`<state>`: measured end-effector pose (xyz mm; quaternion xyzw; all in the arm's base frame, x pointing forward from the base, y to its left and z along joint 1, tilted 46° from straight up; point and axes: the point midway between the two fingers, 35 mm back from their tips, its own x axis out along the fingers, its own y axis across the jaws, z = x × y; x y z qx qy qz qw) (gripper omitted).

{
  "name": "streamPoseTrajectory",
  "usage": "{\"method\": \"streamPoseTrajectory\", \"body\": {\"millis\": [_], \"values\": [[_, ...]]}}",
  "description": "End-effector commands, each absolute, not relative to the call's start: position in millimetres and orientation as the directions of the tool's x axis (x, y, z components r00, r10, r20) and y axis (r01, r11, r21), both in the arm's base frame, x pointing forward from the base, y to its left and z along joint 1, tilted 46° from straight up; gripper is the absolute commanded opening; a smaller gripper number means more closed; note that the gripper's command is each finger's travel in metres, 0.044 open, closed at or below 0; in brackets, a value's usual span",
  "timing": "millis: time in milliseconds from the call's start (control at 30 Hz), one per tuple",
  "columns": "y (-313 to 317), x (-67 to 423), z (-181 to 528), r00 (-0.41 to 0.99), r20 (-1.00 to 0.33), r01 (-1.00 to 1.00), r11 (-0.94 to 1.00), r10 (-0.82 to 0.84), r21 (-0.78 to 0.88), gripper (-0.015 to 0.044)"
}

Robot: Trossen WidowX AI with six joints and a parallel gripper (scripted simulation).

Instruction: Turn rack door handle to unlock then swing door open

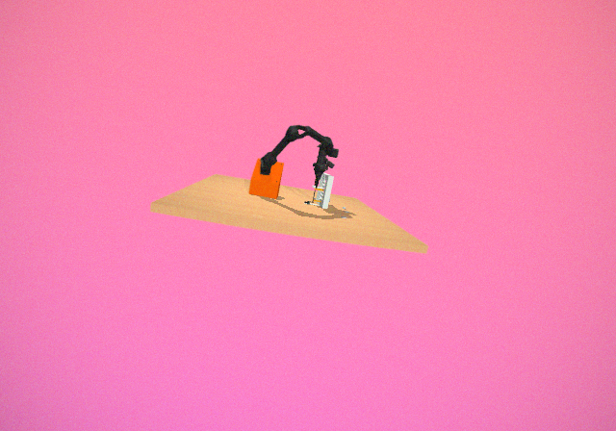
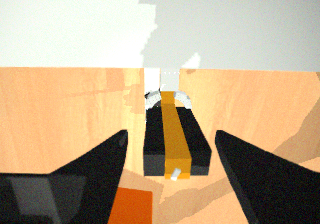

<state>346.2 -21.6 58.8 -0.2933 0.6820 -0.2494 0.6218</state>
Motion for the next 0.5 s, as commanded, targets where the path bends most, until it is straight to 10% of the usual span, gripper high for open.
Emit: {"method": "streamPoseTrajectory", "body": {"millis": [0, 333, 467], "values": [[-26.7, 344.2, 54.4, -0.056, -0.698, -0.098, 0.700, -0.714, -0.707, 0.0297], [-36.7, 342.0, 45.3, -0.057, -0.697, -0.098, 0.699, -0.715, -0.709, 0.0297], [-36.7, 342.0, 45.3, -0.057, -0.697, -0.098, 0.699, -0.715, -0.709, 0.0192]]}}
